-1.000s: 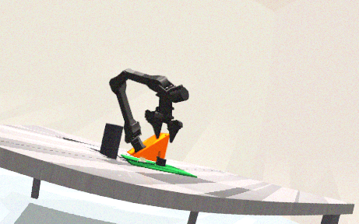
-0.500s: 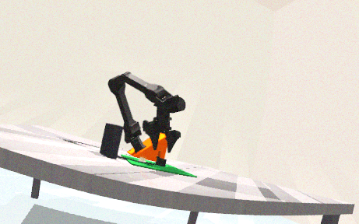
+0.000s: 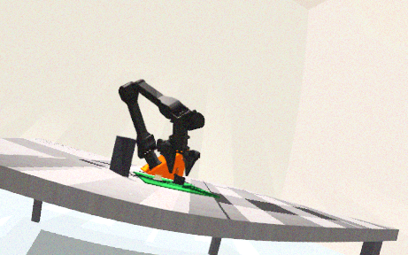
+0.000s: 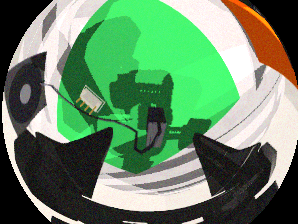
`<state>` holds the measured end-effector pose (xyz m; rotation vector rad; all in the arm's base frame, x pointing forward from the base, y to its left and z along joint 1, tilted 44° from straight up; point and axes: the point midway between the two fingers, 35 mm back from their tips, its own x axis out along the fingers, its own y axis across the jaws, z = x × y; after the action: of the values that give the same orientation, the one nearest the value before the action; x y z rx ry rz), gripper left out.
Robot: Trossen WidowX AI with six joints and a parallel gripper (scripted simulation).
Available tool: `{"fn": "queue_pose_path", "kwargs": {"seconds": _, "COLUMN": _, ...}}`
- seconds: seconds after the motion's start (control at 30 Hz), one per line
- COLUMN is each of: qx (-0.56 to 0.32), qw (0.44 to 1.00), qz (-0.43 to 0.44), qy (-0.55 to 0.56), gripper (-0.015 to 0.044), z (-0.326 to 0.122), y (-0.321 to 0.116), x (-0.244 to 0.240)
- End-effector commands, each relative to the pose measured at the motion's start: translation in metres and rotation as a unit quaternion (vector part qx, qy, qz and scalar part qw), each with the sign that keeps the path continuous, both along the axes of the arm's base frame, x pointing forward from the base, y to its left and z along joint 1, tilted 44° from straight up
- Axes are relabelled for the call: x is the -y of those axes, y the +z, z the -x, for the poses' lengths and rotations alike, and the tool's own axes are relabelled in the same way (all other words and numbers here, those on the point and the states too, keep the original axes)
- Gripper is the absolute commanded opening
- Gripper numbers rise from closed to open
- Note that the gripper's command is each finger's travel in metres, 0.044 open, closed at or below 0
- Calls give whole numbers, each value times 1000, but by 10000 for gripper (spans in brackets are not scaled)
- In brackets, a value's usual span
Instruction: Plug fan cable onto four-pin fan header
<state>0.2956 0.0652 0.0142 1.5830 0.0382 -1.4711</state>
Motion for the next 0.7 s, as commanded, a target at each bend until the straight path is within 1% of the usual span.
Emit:
{"fn": "queue_pose_path", "kwargs": {"seconds": 0.0, "qx": -3, "qw": 1000, "qz": 4, "qy": 1, "gripper": 440, "z": 2, "y": -6, "x": 6}}
{"fn": "queue_pose_path", "kwargs": {"seconds": 0.37, "qx": -3, "qw": 1000, "qz": 5, "qy": 1, "gripper": 440, "z": 1, "y": -11, "x": 12}}
{"fn": "queue_pose_path", "kwargs": {"seconds": 0.67, "qx": -1, "qw": 1000, "qz": 1, "qy": 0, "gripper": 204, "z": 0, "y": -9, "x": 10}}
